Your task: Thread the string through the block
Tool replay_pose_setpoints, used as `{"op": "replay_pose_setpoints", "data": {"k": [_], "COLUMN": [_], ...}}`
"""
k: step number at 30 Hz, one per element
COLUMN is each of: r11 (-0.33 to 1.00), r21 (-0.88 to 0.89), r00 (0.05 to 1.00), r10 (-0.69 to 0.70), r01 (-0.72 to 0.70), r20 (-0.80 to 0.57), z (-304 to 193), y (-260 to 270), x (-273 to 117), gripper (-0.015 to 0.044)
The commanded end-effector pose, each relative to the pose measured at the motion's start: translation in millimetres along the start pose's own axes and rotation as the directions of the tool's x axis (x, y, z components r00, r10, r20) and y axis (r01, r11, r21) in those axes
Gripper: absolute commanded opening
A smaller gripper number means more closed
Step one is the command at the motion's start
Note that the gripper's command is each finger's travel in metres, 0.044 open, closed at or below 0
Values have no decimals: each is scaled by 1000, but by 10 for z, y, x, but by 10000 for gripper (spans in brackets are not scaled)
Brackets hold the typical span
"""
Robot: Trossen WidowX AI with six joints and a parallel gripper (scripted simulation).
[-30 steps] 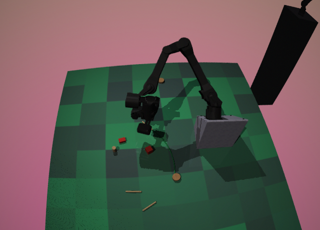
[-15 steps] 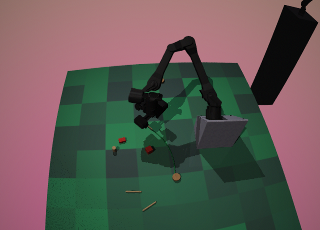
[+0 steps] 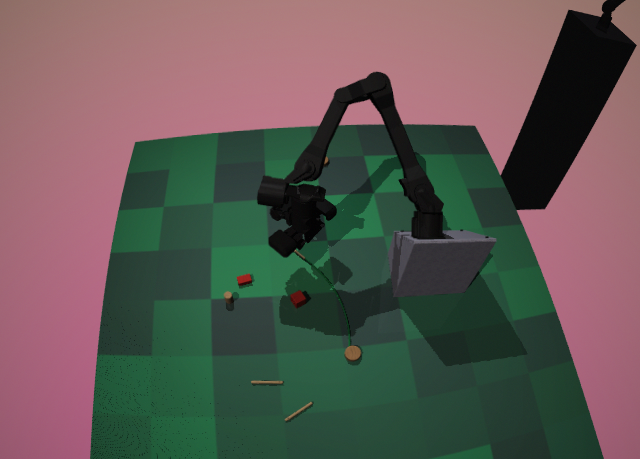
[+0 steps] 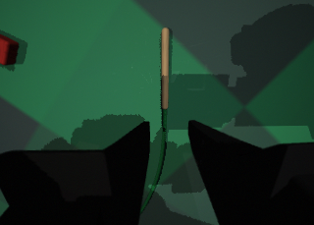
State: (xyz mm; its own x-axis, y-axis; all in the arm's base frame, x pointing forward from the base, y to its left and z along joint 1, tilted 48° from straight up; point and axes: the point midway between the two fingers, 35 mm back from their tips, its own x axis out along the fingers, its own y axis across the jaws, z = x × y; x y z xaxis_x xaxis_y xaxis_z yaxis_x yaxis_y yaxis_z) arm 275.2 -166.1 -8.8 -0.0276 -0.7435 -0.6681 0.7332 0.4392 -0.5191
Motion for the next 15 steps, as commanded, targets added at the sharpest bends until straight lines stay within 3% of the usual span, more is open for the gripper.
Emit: {"op": "replay_pose_setpoints", "data": {"k": [1, 15], "r11": [1000, 1000], "r21": [6, 6], "r00": [1000, 1000], "r10": [-4, -3], "r01": [4, 3], "r20": [3, 2], "z": [3, 8], "y": [-7, 3], "x": [1, 155], "gripper": [120, 120]}}
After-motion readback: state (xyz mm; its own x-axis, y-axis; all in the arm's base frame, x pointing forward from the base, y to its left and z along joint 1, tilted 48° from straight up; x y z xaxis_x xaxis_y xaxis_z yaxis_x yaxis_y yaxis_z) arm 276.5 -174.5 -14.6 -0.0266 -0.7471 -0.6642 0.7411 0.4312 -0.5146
